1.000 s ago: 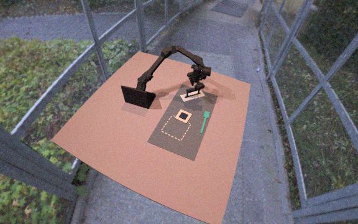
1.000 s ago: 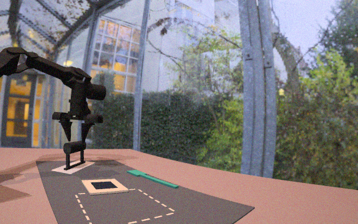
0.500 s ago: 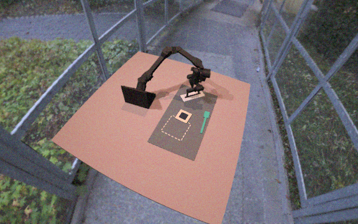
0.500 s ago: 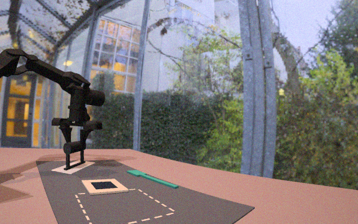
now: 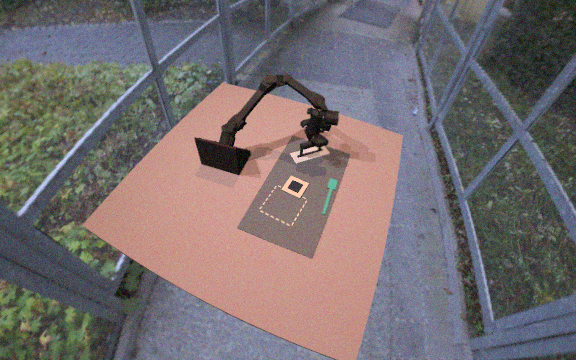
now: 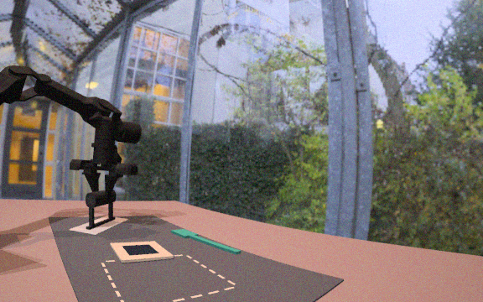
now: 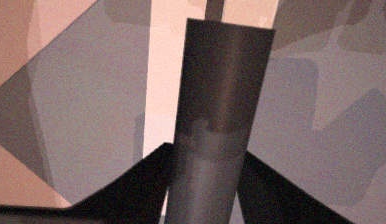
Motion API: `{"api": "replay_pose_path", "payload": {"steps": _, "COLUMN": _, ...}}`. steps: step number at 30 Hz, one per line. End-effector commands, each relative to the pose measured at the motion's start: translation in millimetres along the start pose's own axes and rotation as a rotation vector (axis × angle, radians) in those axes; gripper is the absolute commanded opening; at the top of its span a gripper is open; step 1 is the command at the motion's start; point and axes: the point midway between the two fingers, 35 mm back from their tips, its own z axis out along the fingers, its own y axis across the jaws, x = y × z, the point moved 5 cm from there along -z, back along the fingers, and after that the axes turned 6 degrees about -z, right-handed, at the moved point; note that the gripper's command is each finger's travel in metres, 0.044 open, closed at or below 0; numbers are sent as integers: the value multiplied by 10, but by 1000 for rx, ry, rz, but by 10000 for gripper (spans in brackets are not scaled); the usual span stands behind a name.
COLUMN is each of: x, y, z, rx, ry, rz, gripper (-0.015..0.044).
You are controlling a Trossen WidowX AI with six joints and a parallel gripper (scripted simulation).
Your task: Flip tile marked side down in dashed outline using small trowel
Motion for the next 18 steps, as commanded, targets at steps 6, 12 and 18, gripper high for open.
{"api": "replay_pose_path", "payload": {"steps": 6, "x": 13, "y": 1, "z": 12, "rx": -1, "ry": 4, "rz": 6, "gripper": 130}}
{"api": "replay_pose_path", "payload": {"steps": 12, "x": 13, "y": 1, "z": 12, "rx": -1, "ry": 4, "rz": -36, "gripper": 130}}
{"api": "replay_pose_path", "payload": {"steps": 18, "x": 13, "y": 1, "z": 12, "rx": -1, "ry": 4, "rz": -209, "gripper": 130}}
